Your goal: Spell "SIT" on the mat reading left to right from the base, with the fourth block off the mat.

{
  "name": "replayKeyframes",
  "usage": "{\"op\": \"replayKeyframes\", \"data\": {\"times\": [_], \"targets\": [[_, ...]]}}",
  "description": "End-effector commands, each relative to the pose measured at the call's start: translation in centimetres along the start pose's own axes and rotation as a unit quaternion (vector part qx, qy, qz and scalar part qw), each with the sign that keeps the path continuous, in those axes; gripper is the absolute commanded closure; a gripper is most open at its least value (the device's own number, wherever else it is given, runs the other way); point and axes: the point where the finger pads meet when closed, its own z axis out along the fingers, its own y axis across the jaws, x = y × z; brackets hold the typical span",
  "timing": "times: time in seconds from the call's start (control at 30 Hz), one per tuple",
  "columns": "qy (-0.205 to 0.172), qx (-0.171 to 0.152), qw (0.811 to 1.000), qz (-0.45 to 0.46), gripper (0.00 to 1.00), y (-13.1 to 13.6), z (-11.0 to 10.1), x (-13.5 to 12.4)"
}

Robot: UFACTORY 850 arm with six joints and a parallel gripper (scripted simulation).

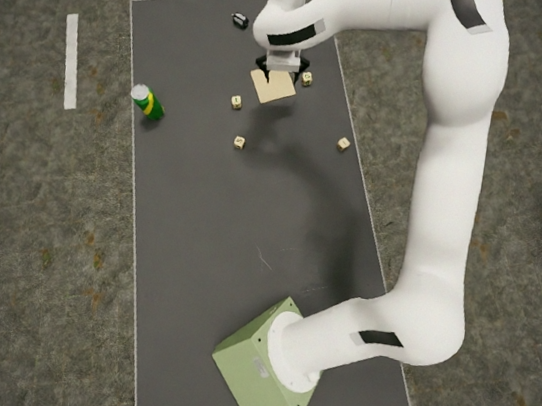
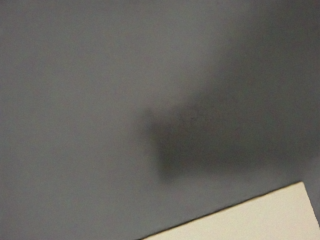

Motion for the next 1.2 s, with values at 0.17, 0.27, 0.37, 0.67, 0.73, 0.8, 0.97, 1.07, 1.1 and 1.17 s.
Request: {"op": "replayKeyframes", "data": {"times": [0.17, 0.27, 0.37, 0.67, 0.73, 0.8, 0.97, 1.07, 1.1, 1.17], "targets": [[-0.011, -0.001, 0.997, 0.079, 0.00, 7.3, 0.1, 7.8], [-0.011, -0.001, 0.995, 0.104, 0.00, 9.3, 0.2, 10.6], [-0.012, 0.000, 0.992, 0.127, 0.00, 11.0, 0.3, 13.5], [-0.014, 0.000, 0.985, 0.172, 0.00, 13.7, 0.5, 19.3], [-0.014, 0.000, 0.984, 0.175, 0.00, 13.8, 0.5, 19.7], [-0.014, 0.000, 0.984, 0.176, 0.00, 13.8, 0.5, 19.8], [-0.014, 0.000, 0.984, 0.176, 0.31, 13.8, 0.5, 19.8], [-0.014, 0.000, 0.984, 0.176, 0.31, 13.8, 0.5, 19.8], [-0.014, 0.000, 0.984, 0.176, 0.31, 13.8, 0.5, 19.8], [-0.014, 0.000, 0.984, 0.176, 0.31, 13.8, 0.5, 19.8]]}}
